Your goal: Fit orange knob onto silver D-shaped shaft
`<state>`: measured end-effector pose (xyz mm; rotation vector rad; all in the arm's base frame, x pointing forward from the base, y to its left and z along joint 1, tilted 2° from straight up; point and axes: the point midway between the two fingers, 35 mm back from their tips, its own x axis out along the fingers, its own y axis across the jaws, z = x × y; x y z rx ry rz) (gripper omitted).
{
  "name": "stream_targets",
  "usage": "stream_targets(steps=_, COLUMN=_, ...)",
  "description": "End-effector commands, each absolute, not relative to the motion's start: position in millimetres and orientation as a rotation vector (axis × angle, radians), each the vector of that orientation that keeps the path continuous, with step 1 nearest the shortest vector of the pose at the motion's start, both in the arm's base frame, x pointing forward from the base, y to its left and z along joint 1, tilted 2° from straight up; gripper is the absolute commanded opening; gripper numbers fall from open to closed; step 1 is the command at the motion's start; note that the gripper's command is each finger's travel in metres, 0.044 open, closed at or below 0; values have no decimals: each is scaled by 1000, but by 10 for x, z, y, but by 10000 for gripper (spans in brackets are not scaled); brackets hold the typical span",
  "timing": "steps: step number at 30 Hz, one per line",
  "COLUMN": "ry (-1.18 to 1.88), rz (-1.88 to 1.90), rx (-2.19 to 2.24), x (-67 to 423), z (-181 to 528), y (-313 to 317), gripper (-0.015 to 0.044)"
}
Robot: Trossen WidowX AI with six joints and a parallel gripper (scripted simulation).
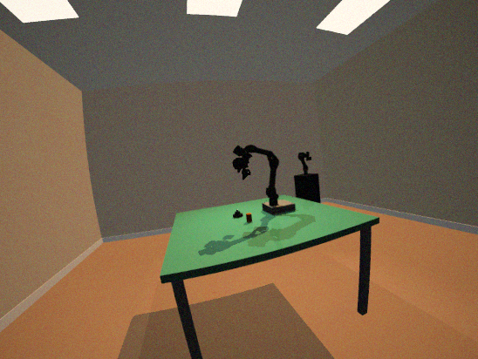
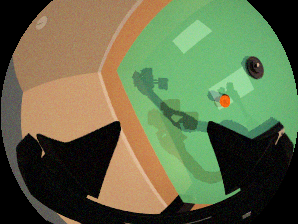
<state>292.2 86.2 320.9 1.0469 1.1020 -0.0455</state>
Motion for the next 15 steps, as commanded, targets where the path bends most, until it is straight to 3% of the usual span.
stream_targets(steps=1, ry=1230, rz=-119, rx=863, x=3039, z=2564, y=912, gripper=440)
stream_targets(steps=10, ry=1524, rz=-215, rx=333, x=2833, z=1150, y=919, gripper=440)
stream_targets(steps=15, ry=1543, rz=-217, rx=292, x=2790, z=1062, y=897, gripper=440)
